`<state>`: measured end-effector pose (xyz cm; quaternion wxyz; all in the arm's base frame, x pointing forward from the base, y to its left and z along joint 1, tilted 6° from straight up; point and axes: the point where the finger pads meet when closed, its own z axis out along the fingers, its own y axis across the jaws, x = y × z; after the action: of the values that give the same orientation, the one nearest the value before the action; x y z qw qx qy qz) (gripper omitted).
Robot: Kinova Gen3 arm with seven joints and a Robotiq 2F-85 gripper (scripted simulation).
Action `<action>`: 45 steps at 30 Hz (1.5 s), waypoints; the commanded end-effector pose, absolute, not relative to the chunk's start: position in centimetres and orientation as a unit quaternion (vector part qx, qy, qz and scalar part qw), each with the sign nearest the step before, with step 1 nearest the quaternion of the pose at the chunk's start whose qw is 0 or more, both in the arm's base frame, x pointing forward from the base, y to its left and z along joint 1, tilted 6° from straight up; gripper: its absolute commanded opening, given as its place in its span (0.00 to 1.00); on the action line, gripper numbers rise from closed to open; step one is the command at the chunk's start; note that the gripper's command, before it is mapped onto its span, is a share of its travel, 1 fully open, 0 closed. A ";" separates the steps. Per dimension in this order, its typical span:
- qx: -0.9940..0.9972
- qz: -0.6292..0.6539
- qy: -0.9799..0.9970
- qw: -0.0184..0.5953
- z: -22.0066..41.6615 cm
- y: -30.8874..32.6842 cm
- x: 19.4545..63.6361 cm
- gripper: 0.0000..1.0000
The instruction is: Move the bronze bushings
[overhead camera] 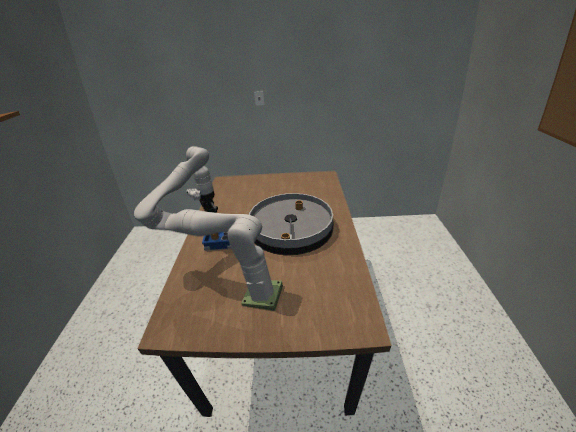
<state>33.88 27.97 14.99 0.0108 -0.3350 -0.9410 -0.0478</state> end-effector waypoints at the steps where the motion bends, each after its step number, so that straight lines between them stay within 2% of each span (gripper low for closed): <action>1: -0.336 -0.049 -0.940 0.012 15.0 28.3 33.9 0.12; 10: -0.338 -0.050 -0.940 0.013 14.3 28.3 33.8 0.12; 25: -0.339 -0.049 -0.940 0.013 8.7 28.9 33.9 0.12; 45: -0.339 -0.049 -0.940 0.013 8.5 28.9 33.9 0.12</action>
<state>33.79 28.87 8.57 0.0153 -0.3327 -0.9417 -0.0475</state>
